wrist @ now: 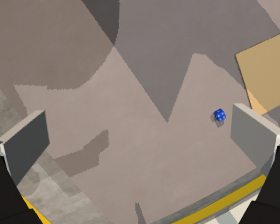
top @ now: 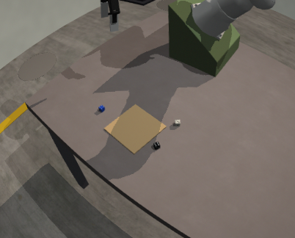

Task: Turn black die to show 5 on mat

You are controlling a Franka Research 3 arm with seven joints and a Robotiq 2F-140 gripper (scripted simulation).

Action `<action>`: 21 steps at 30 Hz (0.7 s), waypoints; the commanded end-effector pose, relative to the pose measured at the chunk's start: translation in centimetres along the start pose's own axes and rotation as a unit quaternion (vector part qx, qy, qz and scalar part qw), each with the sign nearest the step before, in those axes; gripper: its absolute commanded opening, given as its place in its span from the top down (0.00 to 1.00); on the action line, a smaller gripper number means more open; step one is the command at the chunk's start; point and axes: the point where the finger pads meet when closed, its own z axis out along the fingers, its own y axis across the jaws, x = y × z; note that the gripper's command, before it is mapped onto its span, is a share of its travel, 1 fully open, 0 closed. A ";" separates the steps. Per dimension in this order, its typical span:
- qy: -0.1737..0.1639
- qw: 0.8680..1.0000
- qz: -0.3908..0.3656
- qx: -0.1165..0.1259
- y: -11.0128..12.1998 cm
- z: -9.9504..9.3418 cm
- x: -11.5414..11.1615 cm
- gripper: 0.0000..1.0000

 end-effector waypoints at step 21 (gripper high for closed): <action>0.055 0.967 -0.248 0.015 15.7 11.2 -8.9 0.00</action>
